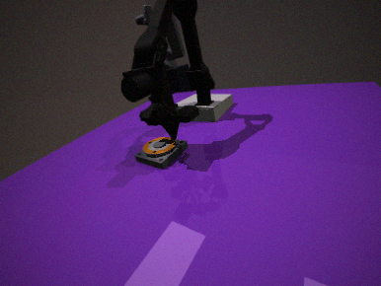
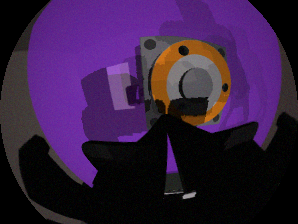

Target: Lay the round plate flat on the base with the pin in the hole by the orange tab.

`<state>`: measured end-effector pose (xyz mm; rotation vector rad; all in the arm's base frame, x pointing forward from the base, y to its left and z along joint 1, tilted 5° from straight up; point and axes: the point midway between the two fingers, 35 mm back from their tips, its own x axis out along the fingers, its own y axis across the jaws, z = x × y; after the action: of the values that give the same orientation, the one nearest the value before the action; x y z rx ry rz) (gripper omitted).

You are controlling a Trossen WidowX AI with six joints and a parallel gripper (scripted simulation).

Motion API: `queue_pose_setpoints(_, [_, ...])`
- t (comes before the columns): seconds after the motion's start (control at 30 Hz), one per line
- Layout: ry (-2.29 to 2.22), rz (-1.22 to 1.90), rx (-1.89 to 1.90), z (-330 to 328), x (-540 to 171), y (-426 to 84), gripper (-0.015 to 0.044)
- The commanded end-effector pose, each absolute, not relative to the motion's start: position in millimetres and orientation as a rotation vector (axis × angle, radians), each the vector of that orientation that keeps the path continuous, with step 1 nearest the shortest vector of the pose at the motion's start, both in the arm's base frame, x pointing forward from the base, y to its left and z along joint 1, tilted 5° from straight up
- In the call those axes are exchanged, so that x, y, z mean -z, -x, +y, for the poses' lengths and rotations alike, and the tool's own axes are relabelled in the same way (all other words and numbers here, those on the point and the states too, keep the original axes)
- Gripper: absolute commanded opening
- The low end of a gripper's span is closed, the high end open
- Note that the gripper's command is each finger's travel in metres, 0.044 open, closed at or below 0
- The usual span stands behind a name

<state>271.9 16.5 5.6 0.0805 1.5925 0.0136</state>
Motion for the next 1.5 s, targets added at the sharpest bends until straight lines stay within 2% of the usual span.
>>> queue_pose_setpoints(0.0, [-0.076, 1.602, -0.011, 11.7, -3.6, -265.6, 0.0000])
queue_pose_setpoints(1.47, [-0.072, 1.603, -0.007, -40.1, -3.8, -255.2, 0.0000])
